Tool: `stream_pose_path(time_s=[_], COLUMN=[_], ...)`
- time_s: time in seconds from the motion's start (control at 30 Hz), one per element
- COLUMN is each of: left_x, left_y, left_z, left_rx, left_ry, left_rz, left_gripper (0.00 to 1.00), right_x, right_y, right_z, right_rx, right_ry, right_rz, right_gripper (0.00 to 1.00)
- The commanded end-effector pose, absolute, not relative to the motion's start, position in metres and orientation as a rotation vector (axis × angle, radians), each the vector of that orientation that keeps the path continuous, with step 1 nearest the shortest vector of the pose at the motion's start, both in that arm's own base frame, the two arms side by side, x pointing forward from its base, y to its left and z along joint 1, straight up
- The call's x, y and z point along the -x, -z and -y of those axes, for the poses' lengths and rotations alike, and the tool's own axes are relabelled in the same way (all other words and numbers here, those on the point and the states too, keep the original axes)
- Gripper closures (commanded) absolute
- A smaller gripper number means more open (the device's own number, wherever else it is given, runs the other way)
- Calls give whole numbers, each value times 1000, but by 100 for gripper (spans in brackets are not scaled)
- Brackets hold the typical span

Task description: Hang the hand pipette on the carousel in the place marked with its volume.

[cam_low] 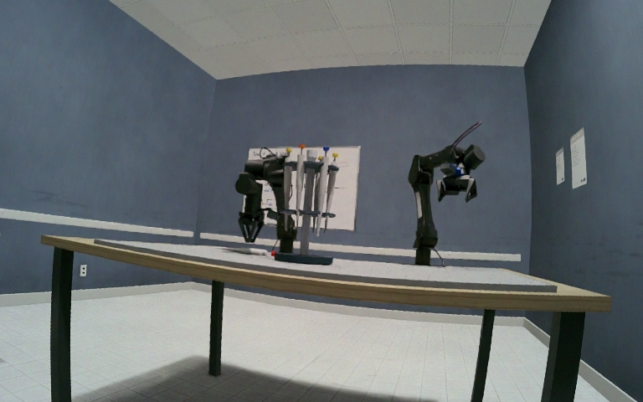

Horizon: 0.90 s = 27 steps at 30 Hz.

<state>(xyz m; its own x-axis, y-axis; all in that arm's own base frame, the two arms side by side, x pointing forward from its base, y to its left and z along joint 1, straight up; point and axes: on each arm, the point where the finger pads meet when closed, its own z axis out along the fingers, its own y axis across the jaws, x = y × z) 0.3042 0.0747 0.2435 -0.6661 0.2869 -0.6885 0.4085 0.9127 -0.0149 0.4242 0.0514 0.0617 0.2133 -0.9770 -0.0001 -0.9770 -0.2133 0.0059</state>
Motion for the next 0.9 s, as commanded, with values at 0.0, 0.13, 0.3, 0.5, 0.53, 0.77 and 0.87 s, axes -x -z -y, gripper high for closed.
stream_pose_path(time_s=[0.0,0.13,0.3,0.5,0.53,0.77,0.87], left_x=[-308,-308,-308,-308,-308,-308,-308], left_y=[-253,-253,-253,-253,-253,-253,-253], left_z=[-76,-76,-76,-76,-76,-76,-76], left_rx=[-508,-508,-508,-508,-508,-508,-508], left_ry=[201,201,201,201,201,201,201], left_rz=[-2303,-2303,-2303,-2303,-2303,-2303,-2303], left_gripper=[0,0,0,0,0,0,0], right_x=[-432,-424,-424,-423,-431,-423,-424], right_y=[-70,-52,-47,-38,-45,-28,-27], right_z=[-55,-54,-54,-54,-55,-54,-54], right_rx=[-2476,-2452,-2454,-2449,-2466,-2450,-2456], right_ry=[-40,8,4,13,-20,12,1], right_rz=[1978,1959,1960,1957,1970,1957,1962], right_gripper=[46,46,46,46,46,46,46])
